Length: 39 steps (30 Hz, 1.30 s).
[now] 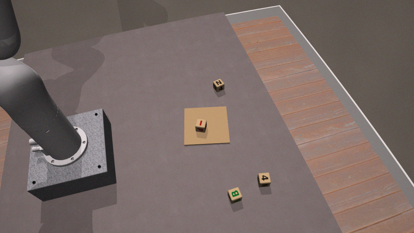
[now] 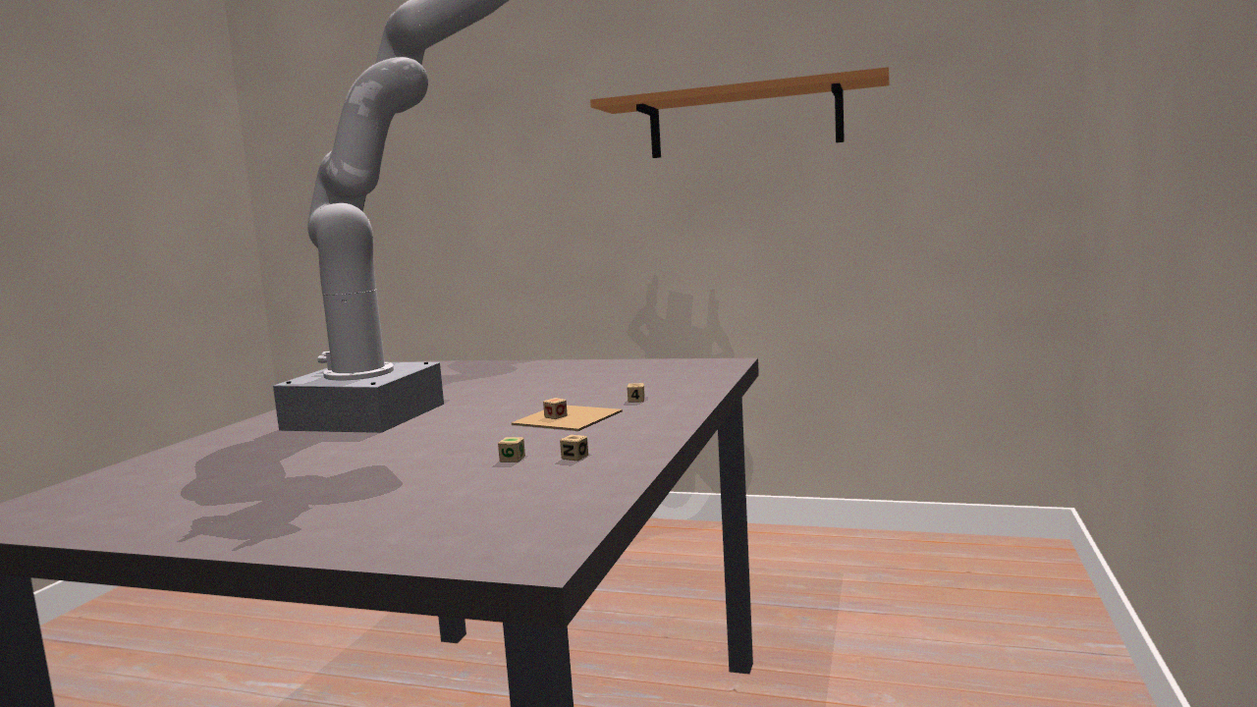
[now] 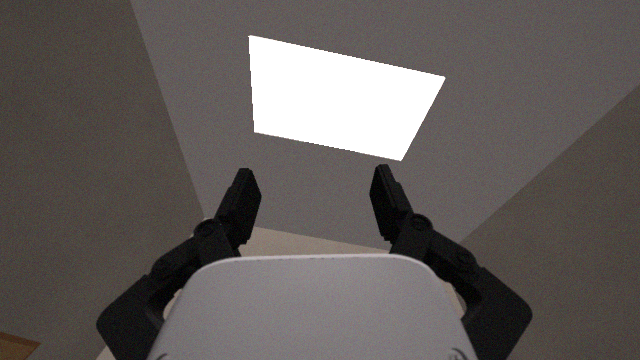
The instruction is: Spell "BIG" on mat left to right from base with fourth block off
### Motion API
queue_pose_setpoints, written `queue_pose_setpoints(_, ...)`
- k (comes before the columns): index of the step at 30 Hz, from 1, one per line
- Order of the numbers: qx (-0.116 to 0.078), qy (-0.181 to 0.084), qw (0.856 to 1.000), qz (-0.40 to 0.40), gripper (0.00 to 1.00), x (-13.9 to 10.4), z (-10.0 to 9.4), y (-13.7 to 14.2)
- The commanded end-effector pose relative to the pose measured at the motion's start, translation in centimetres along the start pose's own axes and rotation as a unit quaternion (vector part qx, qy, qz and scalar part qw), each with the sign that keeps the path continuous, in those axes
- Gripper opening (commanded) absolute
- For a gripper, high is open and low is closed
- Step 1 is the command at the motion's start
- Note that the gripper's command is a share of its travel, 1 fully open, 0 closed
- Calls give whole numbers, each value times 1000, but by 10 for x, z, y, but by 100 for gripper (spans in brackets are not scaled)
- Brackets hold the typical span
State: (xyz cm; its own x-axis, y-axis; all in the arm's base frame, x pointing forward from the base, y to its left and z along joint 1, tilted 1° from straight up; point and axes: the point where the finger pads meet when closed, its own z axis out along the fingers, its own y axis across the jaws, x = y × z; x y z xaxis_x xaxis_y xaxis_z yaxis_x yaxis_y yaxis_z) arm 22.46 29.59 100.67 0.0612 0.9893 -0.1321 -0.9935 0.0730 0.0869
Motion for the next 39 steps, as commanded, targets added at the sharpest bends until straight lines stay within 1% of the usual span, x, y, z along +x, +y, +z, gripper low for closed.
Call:
queue_pose_setpoints(1, -1, -1, 1000, 0, 100, -1, 1, 1)
queue_pose_setpoints(18, -1, -1, 1000, 0, 100, -1, 1, 1)
queue_pose_setpoints(22, 5, 7, 1000, 8, 100, 6, -3, -6)
queue_pose_setpoints(25, 21, 27, 999, 31, 100, 27, -13, -25)
queue_pose_setpoints(28, 51, 58, 995, 68, 100, 58, -32, -56)
queue_pose_setpoints(32, 85, 86, 987, 107, 100, 89, -56, -89)
queue_pose_setpoints(34, 85, 86, 987, 107, 100, 89, -56, -89)
queue_pose_setpoints(35, 106, 101, 981, 128, 100, 105, -72, -108)
queue_pose_setpoints(36, 118, 109, 977, 141, 100, 114, -82, -119)
queue_pose_setpoints(38, 130, 116, 973, 152, 100, 122, -91, -128)
queue_pose_setpoints(39, 140, 121, 970, 161, 100, 128, -98, -136)
